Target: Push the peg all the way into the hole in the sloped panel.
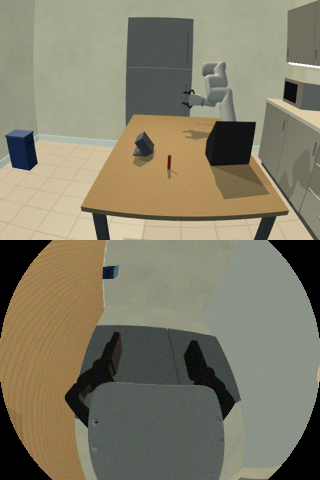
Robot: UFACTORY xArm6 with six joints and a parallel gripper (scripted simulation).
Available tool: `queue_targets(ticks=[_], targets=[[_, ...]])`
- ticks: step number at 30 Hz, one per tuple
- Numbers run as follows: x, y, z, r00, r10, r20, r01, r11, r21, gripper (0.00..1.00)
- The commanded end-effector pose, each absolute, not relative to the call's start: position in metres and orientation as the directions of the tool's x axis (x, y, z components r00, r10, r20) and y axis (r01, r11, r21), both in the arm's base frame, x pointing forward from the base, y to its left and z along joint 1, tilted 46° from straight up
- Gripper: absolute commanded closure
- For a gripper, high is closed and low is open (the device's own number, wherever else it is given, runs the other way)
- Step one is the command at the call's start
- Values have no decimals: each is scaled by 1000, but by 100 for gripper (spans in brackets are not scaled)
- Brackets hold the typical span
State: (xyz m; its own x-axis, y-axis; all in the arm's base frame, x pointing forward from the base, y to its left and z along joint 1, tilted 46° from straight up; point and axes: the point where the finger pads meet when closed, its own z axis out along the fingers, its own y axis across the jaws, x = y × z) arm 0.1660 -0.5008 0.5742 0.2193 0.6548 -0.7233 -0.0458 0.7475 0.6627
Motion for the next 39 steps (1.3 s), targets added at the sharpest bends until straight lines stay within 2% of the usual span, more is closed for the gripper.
queue_targets(ticks=[1, 18, 39], targets=[[166, -500, 576, 219, 652, -726, -46, 750, 660, 0], [167, -500, 576, 221, 652, -725, -48, 750, 660, 0], [250, -522, 599, 409, 738, -537, -317, 667, 675, 0]])
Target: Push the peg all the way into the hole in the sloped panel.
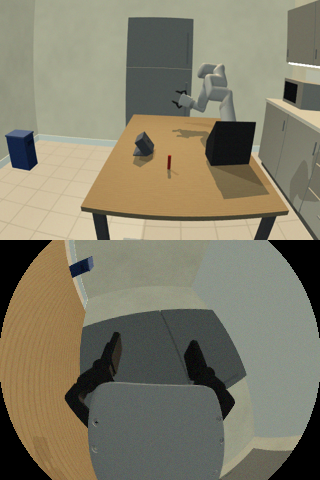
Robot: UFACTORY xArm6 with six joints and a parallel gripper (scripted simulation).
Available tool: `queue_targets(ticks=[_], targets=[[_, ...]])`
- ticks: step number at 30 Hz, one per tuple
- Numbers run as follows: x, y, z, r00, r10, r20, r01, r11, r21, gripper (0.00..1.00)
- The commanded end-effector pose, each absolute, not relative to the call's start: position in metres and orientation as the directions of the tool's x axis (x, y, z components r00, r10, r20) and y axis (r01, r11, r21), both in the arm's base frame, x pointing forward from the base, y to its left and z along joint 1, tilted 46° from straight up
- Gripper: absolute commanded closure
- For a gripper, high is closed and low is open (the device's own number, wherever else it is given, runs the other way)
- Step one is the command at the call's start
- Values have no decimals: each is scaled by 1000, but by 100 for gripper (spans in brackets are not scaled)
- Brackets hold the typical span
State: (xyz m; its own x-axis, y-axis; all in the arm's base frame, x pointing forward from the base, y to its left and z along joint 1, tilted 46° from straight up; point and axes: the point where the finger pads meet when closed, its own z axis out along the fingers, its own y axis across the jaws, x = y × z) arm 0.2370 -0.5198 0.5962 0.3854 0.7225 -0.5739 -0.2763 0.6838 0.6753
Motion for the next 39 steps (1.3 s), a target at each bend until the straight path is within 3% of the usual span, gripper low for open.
queue_targets(ticks=[1, 39], targets=[[254, -523, 599, 417, 744, -523, -330, 660, 675, 0], [403, -536, 534, 517, 852, 81, -645, 325, 692, 0]])
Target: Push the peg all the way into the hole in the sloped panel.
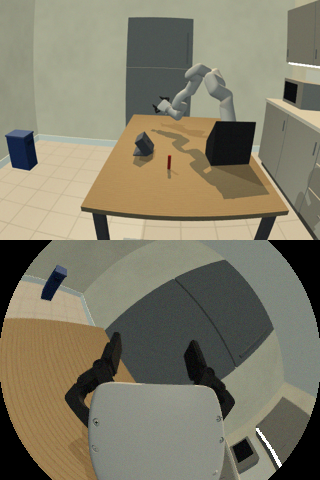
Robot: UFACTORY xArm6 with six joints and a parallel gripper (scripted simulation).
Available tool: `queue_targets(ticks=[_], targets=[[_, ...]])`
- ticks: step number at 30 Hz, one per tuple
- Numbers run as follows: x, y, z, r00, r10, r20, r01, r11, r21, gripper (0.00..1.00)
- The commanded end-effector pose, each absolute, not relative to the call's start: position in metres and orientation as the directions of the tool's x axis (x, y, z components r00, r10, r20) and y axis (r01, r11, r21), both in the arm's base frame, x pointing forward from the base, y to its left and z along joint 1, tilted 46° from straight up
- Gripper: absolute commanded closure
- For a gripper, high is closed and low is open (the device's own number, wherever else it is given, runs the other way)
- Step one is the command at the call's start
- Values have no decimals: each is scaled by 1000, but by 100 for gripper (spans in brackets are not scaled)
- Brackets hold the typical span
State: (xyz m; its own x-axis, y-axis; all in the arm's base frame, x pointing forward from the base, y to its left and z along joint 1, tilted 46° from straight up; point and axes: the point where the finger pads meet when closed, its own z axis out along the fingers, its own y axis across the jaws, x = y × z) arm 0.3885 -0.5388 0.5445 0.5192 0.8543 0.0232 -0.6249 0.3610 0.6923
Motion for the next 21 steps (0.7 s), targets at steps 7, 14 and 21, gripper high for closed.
queue_targets(ticks=[7, 14, 21], targets=[[426, -531, 513, 512, 841, 174, -670, 265, 694, 0], [457, -520, 480, 502, 810, 303, -700, 175, 692, 0], [487, -503, 443, 492, 761, 423, -721, 83, 688, 0]])
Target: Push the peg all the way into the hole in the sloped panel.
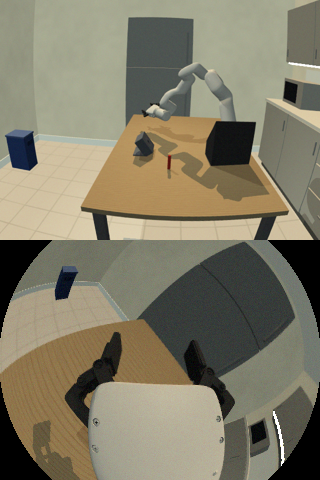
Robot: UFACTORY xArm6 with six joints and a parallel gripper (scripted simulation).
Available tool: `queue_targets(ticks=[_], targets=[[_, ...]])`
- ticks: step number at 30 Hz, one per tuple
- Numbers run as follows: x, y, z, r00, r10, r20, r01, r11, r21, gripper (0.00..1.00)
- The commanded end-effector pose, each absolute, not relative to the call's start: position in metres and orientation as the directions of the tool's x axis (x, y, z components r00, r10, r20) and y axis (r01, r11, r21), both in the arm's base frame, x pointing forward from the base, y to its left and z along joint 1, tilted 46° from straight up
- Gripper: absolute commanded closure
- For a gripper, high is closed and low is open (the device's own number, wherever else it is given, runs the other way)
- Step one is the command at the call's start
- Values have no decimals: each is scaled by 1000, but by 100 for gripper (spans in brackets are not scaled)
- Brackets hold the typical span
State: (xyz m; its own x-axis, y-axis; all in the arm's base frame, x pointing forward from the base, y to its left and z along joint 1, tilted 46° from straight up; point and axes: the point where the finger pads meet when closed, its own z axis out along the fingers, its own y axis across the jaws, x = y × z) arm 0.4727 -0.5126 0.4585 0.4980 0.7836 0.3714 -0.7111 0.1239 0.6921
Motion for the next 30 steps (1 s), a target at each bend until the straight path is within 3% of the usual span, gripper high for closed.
queue_targets(ticks=[1, 30], targets=[[491, -501, 437, 491, 753, 439, -723, 70, 687, 0], [572, -386, 277, 503, 461, 731, -721, -244, 649, 0]])
